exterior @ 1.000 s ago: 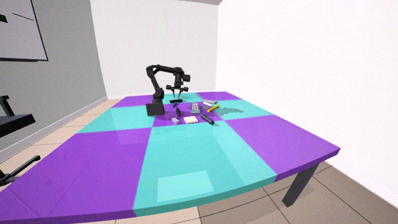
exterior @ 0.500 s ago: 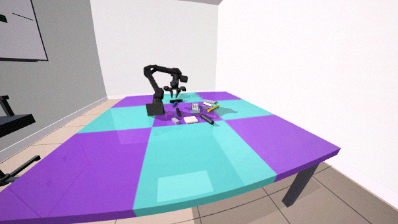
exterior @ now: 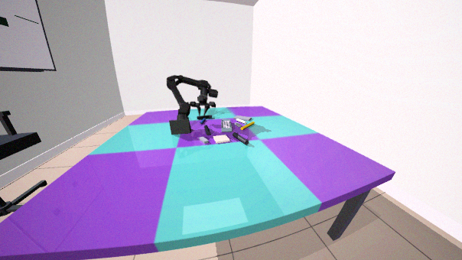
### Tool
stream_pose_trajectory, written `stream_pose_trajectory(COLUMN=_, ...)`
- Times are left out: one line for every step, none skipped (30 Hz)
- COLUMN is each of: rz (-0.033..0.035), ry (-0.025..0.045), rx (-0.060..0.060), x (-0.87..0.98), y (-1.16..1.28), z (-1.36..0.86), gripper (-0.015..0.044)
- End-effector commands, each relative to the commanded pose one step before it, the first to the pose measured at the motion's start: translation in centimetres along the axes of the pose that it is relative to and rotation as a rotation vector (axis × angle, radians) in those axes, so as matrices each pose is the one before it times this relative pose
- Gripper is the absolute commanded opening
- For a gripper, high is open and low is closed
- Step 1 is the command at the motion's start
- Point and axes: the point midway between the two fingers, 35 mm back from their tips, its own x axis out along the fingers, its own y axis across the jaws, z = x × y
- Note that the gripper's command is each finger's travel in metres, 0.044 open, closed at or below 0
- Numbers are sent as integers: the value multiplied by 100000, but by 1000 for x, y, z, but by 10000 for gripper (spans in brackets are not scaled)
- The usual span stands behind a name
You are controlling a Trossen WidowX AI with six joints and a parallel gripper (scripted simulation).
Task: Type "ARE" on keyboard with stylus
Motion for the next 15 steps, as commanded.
stream_pose_trajectory(rz=14, ry=6, rx=298, x=346, y=-12, z=-184, gripper=150)
stream_pose_trajectory(rz=0, ry=5, rx=-1, x=51, y=-1, z=-31, gripper=150)
stream_pose_trajectory(rz=0, ry=6, rx=-2, x=64, y=-2, z=-39, gripper=150)
stream_pose_trajectory(rz=0, ry=8, rx=-2, x=78, y=-3, z=-47, gripper=150)
stream_pose_trajectory(rz=2, ry=5, rx=-2, x=59, y=-6, z=-44, gripper=150)
stream_pose_trajectory(rz=0, ry=5, rx=-1, x=52, y=-1, z=-31, gripper=150)
stream_pose_trajectory(rz=0, ry=6, rx=-2, x=64, y=-2, z=-39, gripper=150)
stream_pose_trajectory(rz=0, ry=8, rx=-2, x=78, y=-3, z=-47, gripper=150)
stream_pose_trajectory(rz=1, ry=5, rx=-1, x=58, y=-6, z=-44, gripper=150)
stream_pose_trajectory(rz=0, ry=5, rx=-1, x=52, y=-1, z=-31, gripper=150)
stream_pose_trajectory(rz=0, ry=6, rx=-1, x=64, y=-2, z=-39, gripper=150)
stream_pose_trajectory(rz=-1, ry=8, rx=-2, x=78, y=-3, z=-47, gripper=150)
stream_pose_trajectory(rz=1, ry=5, rx=-1, x=59, y=-6, z=-44, gripper=150)
stream_pose_trajectory(rz=0, ry=5, rx=-1, x=52, y=-1, z=-31, gripper=150)
stream_pose_trajectory(rz=0, ry=6, rx=-1, x=64, y=-2, z=-39, gripper=150)
